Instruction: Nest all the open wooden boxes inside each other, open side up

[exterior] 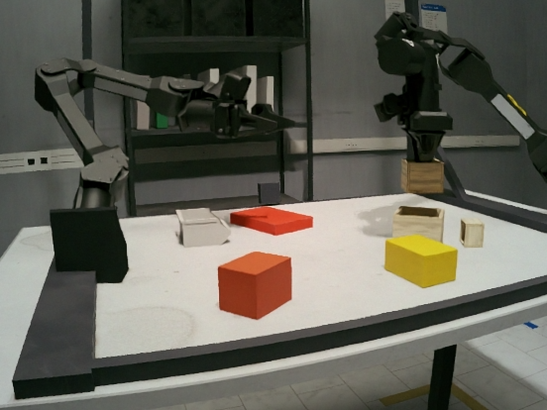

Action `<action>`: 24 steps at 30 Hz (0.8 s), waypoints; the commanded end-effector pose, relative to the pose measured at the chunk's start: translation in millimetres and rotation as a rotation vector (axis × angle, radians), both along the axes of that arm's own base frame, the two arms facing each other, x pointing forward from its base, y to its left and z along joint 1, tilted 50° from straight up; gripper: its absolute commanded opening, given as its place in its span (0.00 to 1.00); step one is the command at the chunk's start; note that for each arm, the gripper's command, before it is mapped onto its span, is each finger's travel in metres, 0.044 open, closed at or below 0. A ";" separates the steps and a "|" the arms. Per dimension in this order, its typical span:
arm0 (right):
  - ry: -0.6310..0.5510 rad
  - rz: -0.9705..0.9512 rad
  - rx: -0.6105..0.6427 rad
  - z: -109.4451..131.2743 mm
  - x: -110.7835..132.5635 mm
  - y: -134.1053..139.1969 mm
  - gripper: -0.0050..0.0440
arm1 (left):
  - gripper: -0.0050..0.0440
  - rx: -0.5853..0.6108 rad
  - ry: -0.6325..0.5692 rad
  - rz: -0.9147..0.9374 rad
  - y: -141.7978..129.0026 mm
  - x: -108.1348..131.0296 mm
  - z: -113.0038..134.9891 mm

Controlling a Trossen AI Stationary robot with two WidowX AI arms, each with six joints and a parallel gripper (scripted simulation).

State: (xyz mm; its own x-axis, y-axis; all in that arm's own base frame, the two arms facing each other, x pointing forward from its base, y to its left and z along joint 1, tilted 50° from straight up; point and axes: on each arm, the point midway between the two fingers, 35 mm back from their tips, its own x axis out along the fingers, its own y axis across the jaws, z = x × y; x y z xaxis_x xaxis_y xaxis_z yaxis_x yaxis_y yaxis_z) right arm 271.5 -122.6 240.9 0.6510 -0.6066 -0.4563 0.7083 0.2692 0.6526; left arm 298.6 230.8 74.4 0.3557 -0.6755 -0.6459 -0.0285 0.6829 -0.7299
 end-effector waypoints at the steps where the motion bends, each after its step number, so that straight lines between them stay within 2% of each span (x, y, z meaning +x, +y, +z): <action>1: -0.007 -0.001 0.001 0.3 -1.1 1.0 0.92 | 0.64 0.012 0.011 0.032 5.7 1.4 7.7; 24: -0.007 -0.001 0.001 0.3 -1.1 1.0 0.92 | 0.64 -0.253 0.494 0.500 4.8 0.8 6.8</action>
